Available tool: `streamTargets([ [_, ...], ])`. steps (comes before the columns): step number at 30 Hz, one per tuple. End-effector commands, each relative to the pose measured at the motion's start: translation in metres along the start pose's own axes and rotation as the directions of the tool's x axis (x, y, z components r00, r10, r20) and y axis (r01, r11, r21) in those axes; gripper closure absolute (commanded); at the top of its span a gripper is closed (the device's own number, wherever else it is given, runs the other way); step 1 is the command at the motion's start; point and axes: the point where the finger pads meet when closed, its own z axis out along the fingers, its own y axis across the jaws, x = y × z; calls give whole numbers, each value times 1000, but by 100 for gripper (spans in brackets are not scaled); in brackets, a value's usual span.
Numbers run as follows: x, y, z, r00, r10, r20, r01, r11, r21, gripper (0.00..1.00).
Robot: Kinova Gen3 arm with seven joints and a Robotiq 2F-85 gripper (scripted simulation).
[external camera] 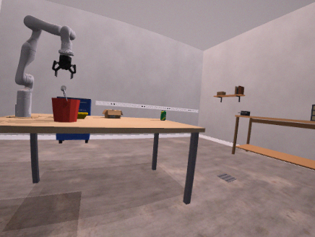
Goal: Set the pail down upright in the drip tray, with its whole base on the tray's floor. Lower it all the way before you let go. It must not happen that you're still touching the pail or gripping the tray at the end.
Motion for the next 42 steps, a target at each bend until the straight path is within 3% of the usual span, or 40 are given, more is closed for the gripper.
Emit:
streamTargets([
  [1, 0, -2, 0, 1000, -16, -9, 16, 1000, 5, 0],
  [14, 1, -1, 14, 1000, -17, -8, 17, 1000, 0, 0],
  [42, 1, -1, 71, 1000, -5, -8, 5, 1000, 0, 0],
])
